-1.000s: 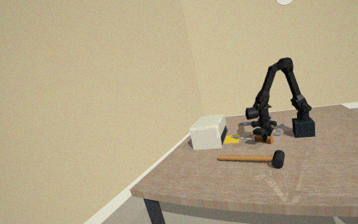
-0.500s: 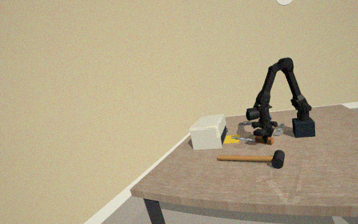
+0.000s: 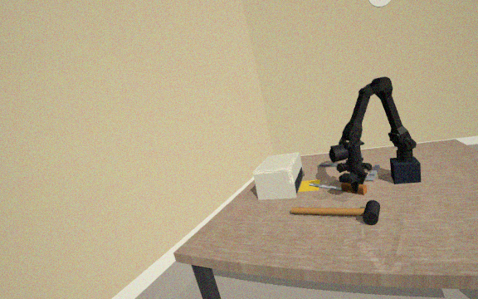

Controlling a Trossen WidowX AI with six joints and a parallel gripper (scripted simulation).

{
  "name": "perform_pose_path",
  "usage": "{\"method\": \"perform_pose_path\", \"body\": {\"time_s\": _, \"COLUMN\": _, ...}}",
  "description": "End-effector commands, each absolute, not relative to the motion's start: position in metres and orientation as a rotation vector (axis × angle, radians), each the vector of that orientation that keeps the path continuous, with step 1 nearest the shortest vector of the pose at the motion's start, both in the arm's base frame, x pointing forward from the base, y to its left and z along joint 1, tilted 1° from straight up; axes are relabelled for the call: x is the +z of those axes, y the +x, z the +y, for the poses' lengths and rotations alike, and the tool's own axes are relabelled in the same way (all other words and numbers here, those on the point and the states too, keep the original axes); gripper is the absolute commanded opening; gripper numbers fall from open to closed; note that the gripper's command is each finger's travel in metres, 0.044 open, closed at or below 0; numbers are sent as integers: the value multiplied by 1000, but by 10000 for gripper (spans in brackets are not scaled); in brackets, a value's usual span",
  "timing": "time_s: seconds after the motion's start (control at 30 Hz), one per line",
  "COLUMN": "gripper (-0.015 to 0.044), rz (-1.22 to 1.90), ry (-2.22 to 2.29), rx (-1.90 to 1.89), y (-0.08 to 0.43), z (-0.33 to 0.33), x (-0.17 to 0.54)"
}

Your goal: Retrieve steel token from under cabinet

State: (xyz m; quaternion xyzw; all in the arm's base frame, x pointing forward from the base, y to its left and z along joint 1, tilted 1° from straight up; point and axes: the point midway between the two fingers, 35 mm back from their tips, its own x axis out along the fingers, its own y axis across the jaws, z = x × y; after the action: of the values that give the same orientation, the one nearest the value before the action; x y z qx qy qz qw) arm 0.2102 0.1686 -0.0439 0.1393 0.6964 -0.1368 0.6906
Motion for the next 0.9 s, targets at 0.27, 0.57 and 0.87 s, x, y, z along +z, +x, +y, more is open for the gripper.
{"method": "perform_pose_path", "body": {"time_s": 0.27, "gripper": 0, "rz": 1556, "ry": 315, "rx": -298, "y": 207, "z": 184, "x": -42}}
{"method": "perform_pose_path", "body": {"time_s": 0.57, "gripper": 0, "rz": 1556, "ry": 316, "rx": -297, "y": 204, "z": 194, "x": -42}}
{"method": "perform_pose_path", "body": {"time_s": 0.87, "gripper": 0, "rz": 1557, "ry": 316, "rx": -297, "y": 201, "z": 205, "x": -42}}
